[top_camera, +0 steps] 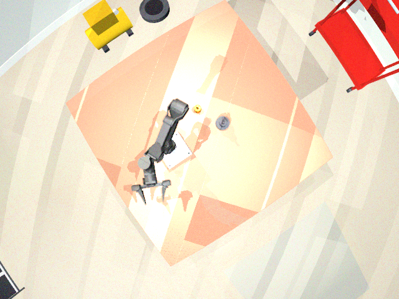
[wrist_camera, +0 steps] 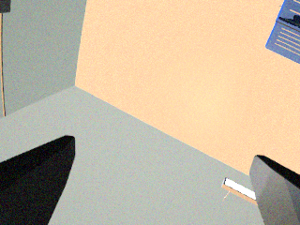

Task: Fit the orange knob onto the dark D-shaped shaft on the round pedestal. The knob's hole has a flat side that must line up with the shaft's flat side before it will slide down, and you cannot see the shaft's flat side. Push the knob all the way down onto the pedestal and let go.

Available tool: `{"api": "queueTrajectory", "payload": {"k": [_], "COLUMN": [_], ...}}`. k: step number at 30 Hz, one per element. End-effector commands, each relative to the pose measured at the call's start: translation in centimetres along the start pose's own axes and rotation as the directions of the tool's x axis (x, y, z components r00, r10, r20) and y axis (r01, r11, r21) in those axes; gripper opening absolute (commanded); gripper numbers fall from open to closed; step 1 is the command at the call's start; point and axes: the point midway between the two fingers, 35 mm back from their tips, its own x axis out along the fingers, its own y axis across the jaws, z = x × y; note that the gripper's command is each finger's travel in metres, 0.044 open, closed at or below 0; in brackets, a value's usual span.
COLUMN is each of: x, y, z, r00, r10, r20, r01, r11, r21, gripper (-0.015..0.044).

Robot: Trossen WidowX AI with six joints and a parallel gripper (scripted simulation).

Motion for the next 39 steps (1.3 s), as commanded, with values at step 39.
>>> {"api": "queueTrajectory", "payload": {"k": [39], "x": [-15.7], "y": [-39.1], "z": [0.1], "r00": [-0.079], "r10": [-0.819], "r20": [0.568], "r01": [0.291], "r11": [-0.564], "r21": [-0.773], "gripper": [0.044]}}
